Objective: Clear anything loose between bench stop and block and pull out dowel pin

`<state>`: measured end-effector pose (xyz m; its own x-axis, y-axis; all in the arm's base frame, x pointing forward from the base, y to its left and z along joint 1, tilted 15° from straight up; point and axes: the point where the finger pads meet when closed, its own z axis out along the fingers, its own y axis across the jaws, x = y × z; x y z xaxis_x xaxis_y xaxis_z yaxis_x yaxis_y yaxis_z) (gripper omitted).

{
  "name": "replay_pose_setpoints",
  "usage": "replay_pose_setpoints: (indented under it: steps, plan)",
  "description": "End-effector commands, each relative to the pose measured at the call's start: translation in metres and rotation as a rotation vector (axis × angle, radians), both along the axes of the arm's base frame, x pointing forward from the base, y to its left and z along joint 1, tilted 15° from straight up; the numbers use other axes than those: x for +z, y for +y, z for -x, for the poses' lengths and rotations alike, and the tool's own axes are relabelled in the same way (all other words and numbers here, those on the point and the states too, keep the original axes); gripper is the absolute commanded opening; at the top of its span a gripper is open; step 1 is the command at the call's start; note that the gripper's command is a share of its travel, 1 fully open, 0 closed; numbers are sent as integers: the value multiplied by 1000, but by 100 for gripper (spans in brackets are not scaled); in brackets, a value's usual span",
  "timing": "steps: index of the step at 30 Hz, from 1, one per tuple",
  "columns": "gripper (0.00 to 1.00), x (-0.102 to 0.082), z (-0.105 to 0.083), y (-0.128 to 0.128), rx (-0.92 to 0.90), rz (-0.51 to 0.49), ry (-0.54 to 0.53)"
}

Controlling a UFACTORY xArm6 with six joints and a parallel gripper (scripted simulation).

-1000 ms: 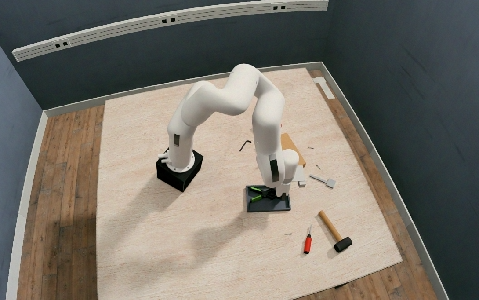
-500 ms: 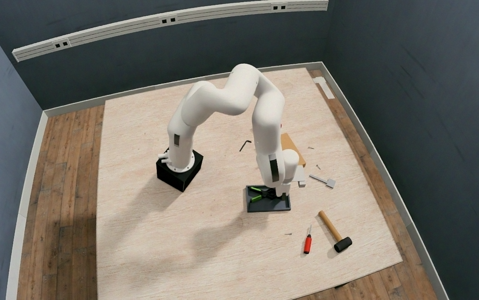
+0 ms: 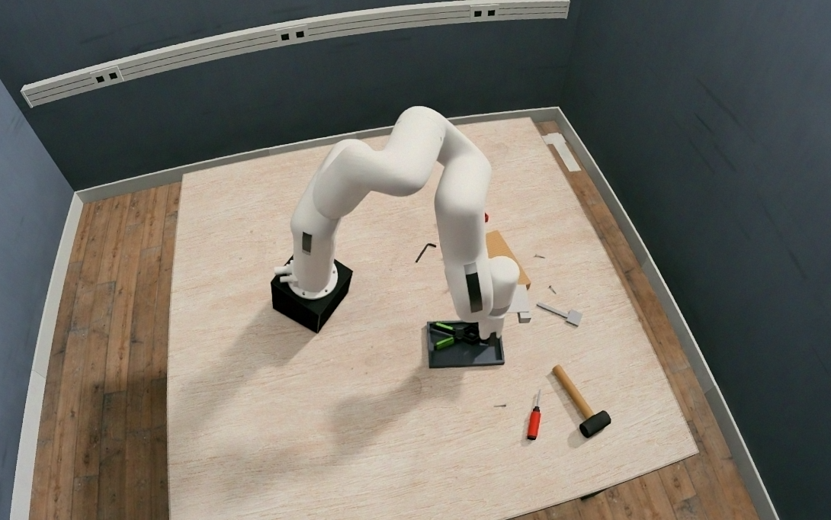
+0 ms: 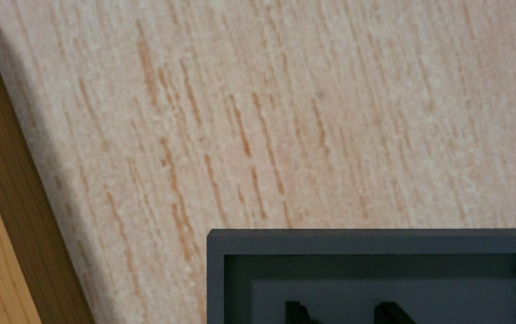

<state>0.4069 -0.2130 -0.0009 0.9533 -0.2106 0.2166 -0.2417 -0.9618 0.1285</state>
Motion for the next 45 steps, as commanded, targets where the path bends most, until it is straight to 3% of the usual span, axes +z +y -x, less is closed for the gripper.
replay_pose_setpoints:
  steps: [1, 24, 45]
  plan:
    - [0, 9, 0, 1, 0, 1, -3]
    - [0, 65, 11, 11, 0, 1, -3]
    - [0, 82, 14, 14, 0, 1, -3]
